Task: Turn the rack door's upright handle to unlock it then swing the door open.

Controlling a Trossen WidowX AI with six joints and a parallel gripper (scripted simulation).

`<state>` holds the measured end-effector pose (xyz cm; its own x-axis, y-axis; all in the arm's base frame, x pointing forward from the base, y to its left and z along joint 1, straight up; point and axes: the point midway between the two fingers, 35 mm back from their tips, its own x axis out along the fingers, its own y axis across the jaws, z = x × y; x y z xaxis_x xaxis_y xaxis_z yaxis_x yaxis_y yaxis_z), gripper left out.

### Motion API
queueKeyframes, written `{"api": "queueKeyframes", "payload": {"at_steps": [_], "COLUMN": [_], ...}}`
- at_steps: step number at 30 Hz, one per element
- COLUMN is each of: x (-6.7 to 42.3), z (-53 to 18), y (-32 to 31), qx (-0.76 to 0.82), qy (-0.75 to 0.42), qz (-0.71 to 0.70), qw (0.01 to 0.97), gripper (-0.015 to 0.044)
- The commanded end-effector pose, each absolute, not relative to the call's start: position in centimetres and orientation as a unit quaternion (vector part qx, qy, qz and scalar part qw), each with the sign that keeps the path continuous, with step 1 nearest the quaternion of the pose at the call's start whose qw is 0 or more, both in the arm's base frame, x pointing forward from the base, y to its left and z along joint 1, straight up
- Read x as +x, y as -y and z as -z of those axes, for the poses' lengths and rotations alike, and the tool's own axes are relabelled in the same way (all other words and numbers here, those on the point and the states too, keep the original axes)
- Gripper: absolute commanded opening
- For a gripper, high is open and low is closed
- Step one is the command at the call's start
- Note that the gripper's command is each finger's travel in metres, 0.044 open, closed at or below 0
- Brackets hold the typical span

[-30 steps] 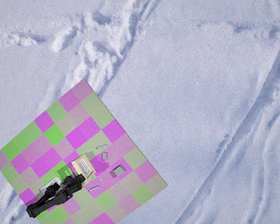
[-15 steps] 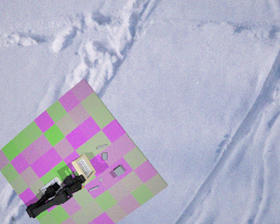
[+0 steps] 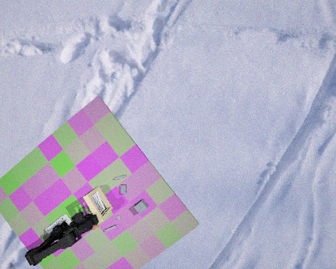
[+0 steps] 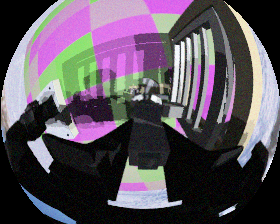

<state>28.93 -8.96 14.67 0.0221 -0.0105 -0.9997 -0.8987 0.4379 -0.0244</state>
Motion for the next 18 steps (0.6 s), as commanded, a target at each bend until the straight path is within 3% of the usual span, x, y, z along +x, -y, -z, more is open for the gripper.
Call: {"api": "queueKeyframes", "payload": {"at_steps": [1, 18], "x": [28.7, 26.6], "z": [-14.6, -14.5], "y": [8.5, 6.1], "qx": [-0.356, -0.261], "qy": [-0.608, -0.651], "qz": [-0.341, -0.251], "qw": [0.622, 0.667], "gripper": [0.0020, 0.0020]}}
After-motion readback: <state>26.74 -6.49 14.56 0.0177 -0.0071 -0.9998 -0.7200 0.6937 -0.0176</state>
